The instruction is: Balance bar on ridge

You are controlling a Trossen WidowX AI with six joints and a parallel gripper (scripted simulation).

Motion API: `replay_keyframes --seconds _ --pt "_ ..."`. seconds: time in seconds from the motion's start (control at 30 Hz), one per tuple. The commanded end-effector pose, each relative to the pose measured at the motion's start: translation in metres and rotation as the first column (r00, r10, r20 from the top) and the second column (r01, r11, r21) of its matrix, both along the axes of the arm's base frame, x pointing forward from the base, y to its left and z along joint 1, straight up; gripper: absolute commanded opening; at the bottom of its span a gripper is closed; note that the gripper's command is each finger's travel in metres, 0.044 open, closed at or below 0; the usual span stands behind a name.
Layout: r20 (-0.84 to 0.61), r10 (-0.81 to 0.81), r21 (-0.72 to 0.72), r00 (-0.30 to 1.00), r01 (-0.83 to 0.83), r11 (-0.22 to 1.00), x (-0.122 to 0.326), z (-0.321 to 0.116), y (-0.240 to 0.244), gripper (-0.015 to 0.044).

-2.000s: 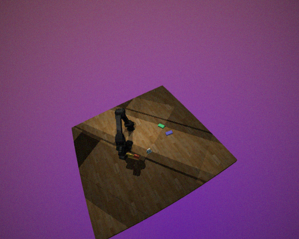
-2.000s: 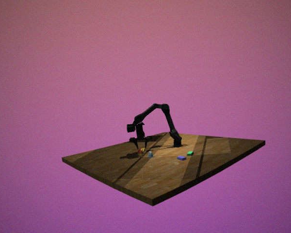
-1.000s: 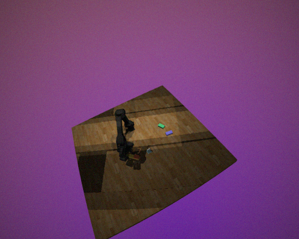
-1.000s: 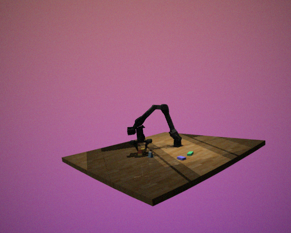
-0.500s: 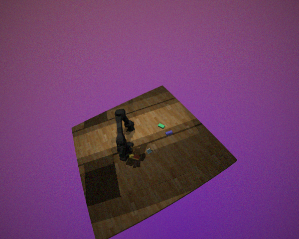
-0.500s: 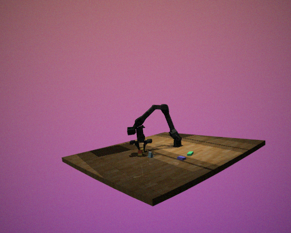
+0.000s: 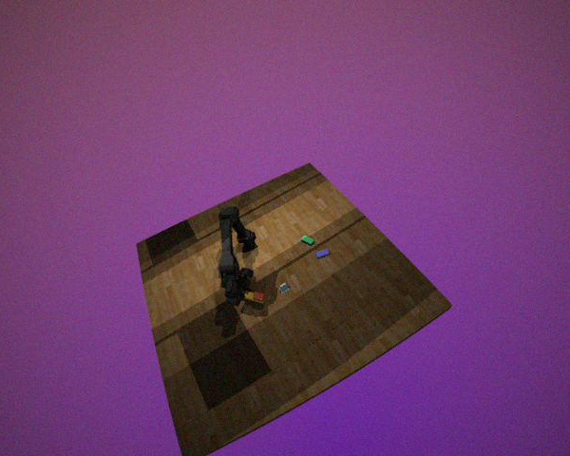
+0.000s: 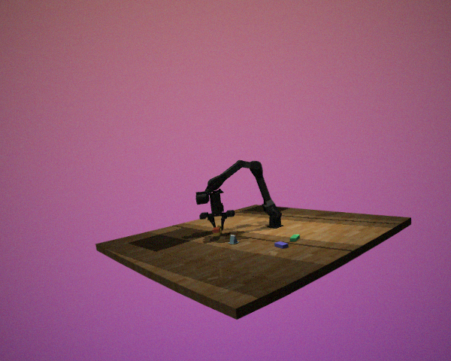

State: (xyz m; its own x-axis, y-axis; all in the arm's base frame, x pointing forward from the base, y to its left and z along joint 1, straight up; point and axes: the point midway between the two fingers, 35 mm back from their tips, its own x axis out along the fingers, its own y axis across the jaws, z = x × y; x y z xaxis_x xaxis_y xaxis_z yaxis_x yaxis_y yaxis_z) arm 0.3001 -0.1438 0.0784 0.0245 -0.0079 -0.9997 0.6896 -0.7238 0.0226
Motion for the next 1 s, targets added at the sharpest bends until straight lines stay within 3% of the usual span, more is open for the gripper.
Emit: replay_keyframes --seconds 0.0,0.67,0.97 --pt "0.004 -0.003 -0.004 1.000 0.003 1.000 0.001 0.011 -0.001 0.0000" --pt "0.003 -0.009 -0.005 1.000 0.009 1.000 -0.004 0.060 0.002 0.0000" --pt "0.006 -0.146 0.002 0.989 0.146 0.989 0.009 0.061 0.033 0.0000"
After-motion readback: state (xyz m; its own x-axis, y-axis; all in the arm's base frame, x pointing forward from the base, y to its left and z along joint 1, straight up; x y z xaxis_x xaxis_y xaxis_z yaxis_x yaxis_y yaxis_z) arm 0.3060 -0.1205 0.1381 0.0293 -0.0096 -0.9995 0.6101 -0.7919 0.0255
